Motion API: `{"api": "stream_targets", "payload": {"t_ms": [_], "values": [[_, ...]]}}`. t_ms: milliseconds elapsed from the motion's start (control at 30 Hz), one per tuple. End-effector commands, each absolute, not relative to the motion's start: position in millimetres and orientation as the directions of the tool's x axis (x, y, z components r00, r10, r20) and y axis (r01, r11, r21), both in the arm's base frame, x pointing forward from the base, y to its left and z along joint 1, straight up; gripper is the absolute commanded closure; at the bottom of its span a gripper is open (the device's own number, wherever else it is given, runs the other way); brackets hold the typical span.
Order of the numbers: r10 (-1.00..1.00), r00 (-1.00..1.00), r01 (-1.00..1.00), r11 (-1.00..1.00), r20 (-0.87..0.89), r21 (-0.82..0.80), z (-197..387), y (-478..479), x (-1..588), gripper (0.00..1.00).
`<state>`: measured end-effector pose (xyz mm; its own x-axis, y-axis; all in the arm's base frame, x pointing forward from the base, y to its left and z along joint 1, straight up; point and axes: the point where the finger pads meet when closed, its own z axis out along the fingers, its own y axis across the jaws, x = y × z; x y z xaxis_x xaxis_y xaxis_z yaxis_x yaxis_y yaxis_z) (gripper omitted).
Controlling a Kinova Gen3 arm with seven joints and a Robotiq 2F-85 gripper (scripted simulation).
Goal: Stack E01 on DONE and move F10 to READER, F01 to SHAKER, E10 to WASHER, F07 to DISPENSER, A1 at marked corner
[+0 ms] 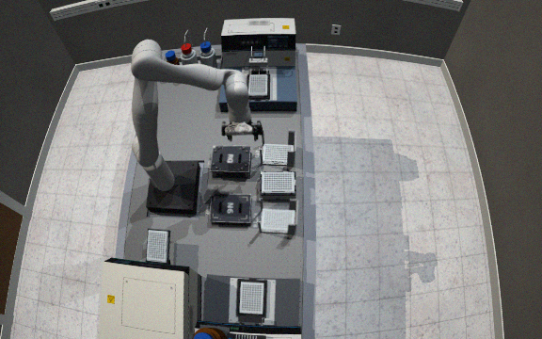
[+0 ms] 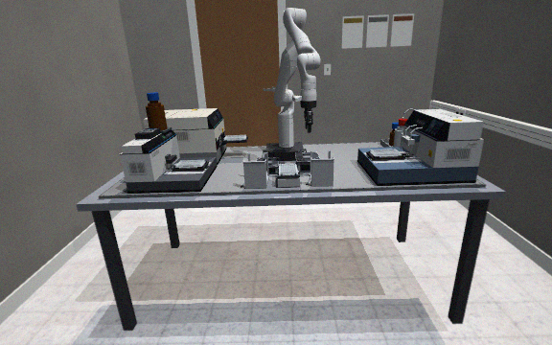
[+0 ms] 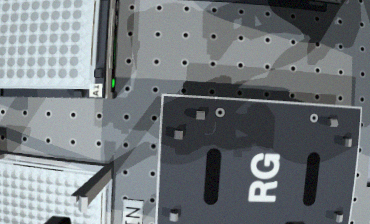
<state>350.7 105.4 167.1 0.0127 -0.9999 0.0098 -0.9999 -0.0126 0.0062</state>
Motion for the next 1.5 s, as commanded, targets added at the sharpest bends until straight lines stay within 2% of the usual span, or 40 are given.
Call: {"api": "stream_targets", "payload": {"t_ms": [0,1167,1467], "values": [[-1.0,0.013,-1.0,-0.013,0.01,-0.005,169,92,349,0.0],[-1.0,0.013,-1.0,-0.013,0.01,-0.004,170,0,302,0.0],[-1.0,0.008,-1.0,-0.008,0.007,0.001,170,1,301,0.0]]}}
